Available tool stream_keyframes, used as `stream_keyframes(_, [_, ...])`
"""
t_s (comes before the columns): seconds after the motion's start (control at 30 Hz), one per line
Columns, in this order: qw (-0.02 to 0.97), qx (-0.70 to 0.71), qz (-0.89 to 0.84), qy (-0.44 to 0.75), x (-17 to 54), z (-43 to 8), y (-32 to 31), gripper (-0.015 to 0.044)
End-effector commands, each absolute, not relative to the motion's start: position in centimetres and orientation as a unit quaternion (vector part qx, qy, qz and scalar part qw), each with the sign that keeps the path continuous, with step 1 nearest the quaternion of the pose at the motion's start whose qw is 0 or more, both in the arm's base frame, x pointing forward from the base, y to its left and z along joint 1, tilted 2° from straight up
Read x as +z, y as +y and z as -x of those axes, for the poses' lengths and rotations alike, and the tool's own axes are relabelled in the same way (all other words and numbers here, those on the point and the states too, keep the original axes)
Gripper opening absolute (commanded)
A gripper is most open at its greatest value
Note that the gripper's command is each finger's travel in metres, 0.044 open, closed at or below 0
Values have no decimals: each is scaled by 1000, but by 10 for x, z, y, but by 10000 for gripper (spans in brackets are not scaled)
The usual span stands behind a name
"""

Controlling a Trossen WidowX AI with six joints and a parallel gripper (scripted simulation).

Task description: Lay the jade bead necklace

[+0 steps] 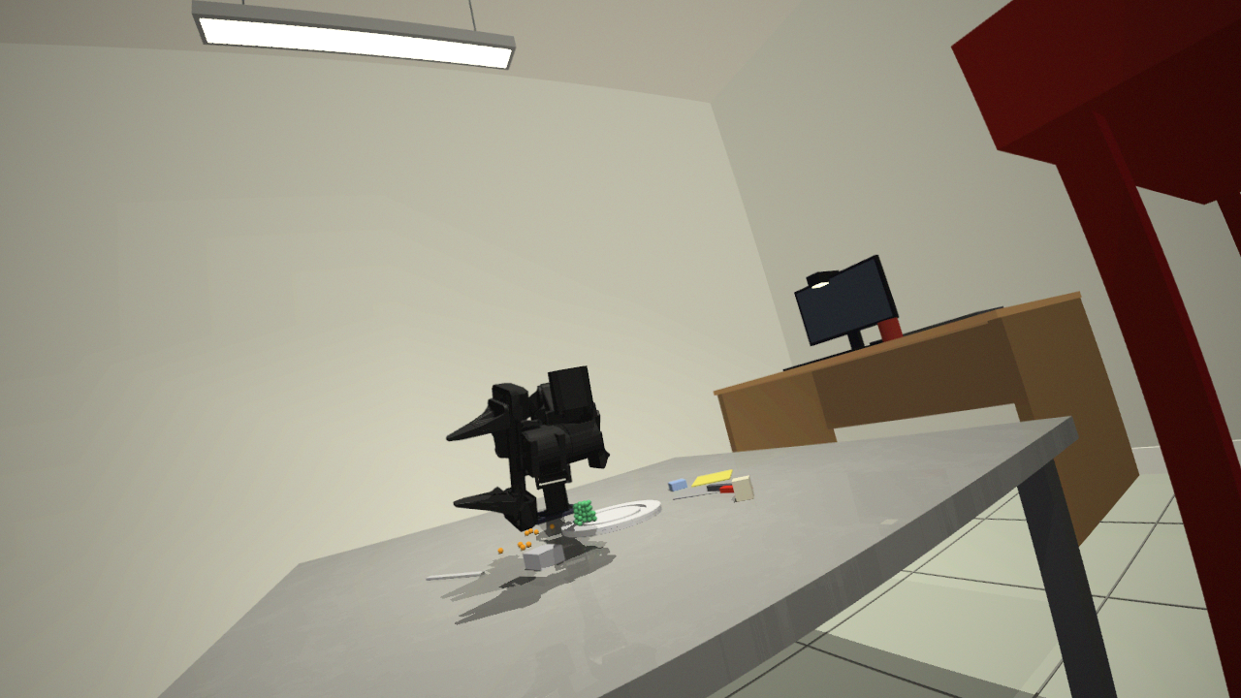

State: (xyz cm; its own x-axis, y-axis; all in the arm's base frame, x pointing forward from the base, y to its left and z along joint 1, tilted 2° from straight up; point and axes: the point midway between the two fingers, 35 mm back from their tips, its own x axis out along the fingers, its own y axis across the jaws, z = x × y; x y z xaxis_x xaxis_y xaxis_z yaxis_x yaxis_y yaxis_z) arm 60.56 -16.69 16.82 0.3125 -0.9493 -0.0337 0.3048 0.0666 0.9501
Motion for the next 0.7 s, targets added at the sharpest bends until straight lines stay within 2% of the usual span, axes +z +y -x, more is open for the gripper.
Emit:
stream_keyframes(0.0, [652, -483, -482, -330, 168, -606, -167, 374])
stream_keyframes(0.17, [704, -496, -439, -257, 168, -607, -160, 250])
stream_keyframes(0.67, [835, -483, -264, 6, 157, -596, -134, 250])
